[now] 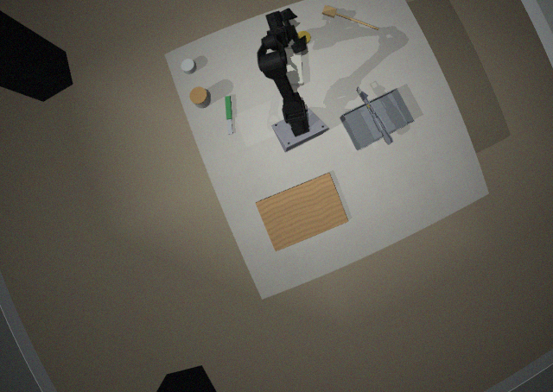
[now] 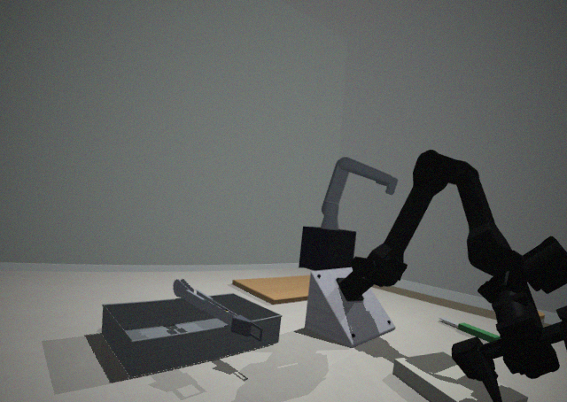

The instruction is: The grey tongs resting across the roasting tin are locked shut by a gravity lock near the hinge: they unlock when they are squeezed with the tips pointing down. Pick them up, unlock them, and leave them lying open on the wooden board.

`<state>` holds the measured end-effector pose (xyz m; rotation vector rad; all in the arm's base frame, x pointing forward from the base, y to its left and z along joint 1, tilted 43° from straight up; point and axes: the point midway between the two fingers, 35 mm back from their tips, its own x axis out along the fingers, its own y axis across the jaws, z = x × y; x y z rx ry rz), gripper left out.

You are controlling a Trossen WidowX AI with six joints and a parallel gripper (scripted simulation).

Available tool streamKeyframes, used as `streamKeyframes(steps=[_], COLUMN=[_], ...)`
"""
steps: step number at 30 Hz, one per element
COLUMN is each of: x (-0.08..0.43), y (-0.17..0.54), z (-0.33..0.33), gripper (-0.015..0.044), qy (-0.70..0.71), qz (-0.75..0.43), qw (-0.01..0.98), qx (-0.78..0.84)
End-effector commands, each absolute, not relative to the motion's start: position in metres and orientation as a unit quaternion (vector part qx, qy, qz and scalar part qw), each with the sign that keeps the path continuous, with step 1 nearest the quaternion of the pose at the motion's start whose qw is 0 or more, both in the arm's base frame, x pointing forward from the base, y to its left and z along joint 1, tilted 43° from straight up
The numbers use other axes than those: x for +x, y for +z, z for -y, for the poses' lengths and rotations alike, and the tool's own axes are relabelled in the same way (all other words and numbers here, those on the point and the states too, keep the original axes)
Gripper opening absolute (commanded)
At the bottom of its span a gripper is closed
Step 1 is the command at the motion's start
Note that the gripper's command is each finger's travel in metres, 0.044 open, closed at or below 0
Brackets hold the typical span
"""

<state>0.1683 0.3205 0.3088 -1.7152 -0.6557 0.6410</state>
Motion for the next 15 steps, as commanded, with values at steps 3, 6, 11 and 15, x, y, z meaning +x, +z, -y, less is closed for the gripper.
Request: streamKeyframes(steps=[3, 6, 11, 15], x=[0.203, 0.239, 0.305, 0.350], y=[0.290, 0.266, 0.217, 0.173], z=[-0.321, -0.313, -0.282, -0.242], gripper=[0.0440, 0.0440, 0.0440, 0.0440], qy=[0.285, 0.303, 0.350, 0.401], qz=[0.237, 0.190, 0.091, 0.007], qw=[0.544, 0.520, 0.480, 0.452], qx=[-0.753, -0.775, -0.799, -0.797])
